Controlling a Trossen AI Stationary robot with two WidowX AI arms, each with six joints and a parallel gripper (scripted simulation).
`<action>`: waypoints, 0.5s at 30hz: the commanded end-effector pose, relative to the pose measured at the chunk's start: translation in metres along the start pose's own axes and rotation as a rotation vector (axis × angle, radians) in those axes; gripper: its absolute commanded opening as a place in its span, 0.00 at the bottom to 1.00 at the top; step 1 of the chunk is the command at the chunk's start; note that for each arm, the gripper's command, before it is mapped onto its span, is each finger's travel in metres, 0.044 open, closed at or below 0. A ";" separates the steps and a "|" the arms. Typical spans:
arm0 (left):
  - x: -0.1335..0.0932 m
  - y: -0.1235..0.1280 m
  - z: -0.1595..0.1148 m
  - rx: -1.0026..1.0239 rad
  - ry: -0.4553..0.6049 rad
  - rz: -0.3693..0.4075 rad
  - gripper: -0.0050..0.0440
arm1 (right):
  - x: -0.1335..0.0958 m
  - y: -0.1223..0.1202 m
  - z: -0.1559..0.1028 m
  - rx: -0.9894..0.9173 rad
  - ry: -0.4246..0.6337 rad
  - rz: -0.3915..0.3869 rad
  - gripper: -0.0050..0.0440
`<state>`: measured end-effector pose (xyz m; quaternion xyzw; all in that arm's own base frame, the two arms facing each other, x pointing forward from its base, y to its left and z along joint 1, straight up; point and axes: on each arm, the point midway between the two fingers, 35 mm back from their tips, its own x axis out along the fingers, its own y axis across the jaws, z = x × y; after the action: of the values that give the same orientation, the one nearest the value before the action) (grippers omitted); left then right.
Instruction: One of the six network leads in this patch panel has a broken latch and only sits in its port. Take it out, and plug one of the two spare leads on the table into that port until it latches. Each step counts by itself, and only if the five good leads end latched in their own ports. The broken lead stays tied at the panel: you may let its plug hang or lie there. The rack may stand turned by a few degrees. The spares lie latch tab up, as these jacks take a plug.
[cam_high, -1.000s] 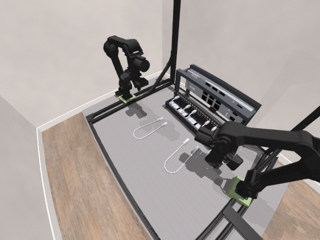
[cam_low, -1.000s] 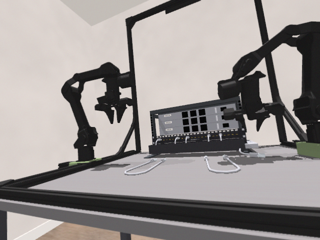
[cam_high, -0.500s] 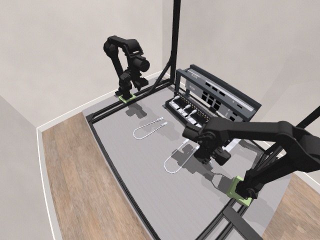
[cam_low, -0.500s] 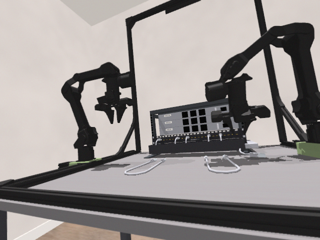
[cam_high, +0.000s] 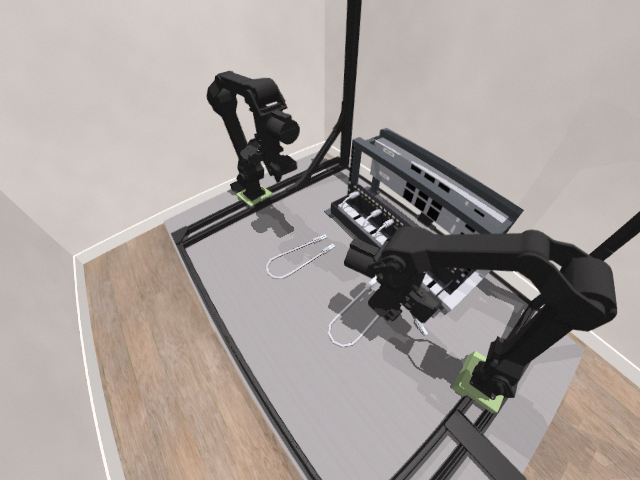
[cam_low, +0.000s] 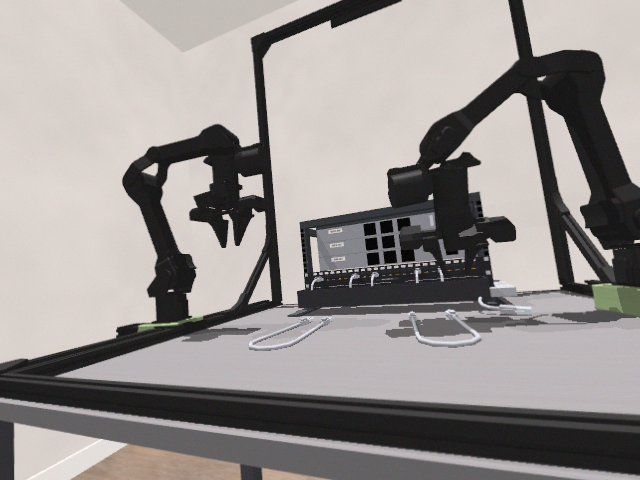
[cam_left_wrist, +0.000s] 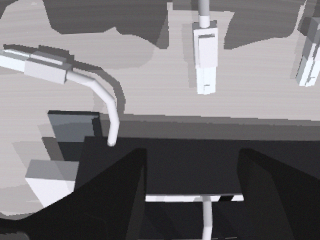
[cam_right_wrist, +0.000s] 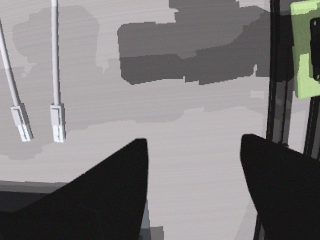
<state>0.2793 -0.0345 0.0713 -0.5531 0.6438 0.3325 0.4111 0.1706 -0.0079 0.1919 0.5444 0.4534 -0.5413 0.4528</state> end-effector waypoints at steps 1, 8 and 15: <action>0.001 -0.017 0.012 -0.031 -0.003 0.008 0.46 | 0.000 0.000 0.000 0.000 0.000 0.000 0.46; 0.001 -0.017 0.012 -0.031 -0.003 0.008 0.46 | 0.000 0.000 0.000 0.000 0.000 0.000 0.46; 0.001 -0.071 0.038 -0.077 -0.017 -0.010 0.46 | 0.000 0.000 0.000 0.000 0.000 0.000 0.46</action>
<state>0.2990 -0.0275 0.0674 -0.5546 0.6437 0.3508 0.3936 0.1706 -0.0079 0.1919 0.5444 0.4534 -0.5413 0.4528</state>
